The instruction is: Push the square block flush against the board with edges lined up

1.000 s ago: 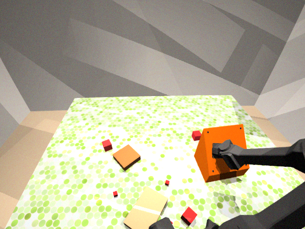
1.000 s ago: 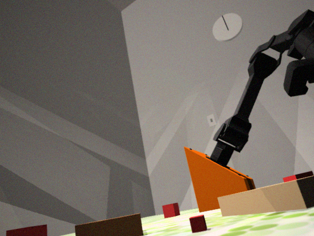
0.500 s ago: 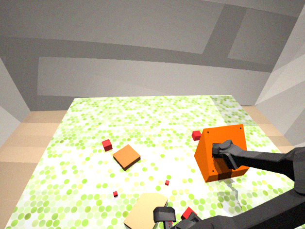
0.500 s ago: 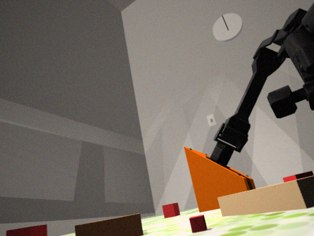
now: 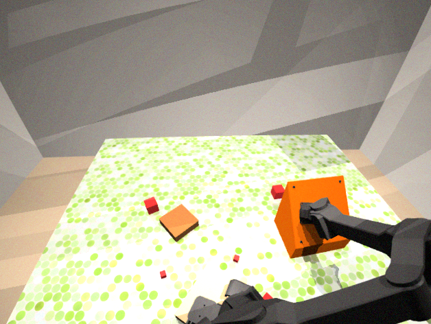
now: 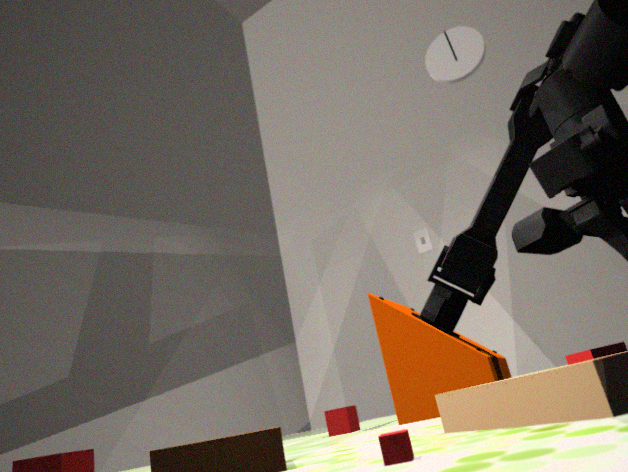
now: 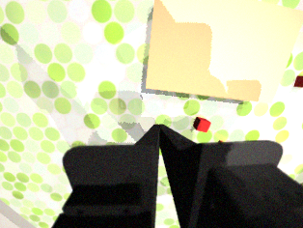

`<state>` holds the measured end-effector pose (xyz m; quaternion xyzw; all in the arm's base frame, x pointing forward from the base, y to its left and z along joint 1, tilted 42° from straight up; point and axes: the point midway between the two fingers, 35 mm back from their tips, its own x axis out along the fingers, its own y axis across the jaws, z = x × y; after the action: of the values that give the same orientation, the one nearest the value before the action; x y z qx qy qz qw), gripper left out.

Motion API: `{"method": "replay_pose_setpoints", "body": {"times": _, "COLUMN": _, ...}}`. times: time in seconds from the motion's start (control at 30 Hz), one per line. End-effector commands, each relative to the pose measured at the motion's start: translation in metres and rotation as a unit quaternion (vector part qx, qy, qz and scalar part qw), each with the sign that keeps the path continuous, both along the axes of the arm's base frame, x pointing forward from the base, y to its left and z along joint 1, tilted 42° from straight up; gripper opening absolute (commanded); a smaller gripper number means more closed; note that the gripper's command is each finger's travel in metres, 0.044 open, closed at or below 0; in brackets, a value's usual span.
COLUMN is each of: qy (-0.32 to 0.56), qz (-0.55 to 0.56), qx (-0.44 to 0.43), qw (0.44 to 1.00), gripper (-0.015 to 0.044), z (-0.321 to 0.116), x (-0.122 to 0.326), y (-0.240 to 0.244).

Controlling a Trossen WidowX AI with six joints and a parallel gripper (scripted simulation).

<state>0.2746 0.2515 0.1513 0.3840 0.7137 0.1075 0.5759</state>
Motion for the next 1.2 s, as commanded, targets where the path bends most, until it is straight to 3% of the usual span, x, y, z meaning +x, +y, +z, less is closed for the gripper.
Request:
{"method": "replay_pose_setpoints", "body": {"times": 0.0, "qy": 0.052, "qz": -0.026, "qx": -0.001, "qw": 0.998, "gripper": 0.0000, "z": -0.007, "x": 0.003, "y": -0.002}}
{"method": "replay_pose_setpoints", "body": {"times": 0.17, "qy": 0.062, "qz": -0.032, "qx": -0.001, "qw": 0.998, "gripper": 0.0000, "z": -0.010, "x": 0.003, "y": -0.001}}
{"method": "replay_pose_setpoints", "body": {"times": 0.33, "qy": 0.062, "qz": -0.031, "qx": 0.000, "qw": 0.998, "gripper": 0.0000, "z": -0.048, "x": -0.003, "y": 0.034}}
{"method": "replay_pose_setpoints", "body": {"times": 1.17, "qy": 0.062, "qz": -0.031, "qx": -0.002, "qw": 0.998, "gripper": 0.0000, "z": -0.055, "x": 0.014, "y": 0.029}}
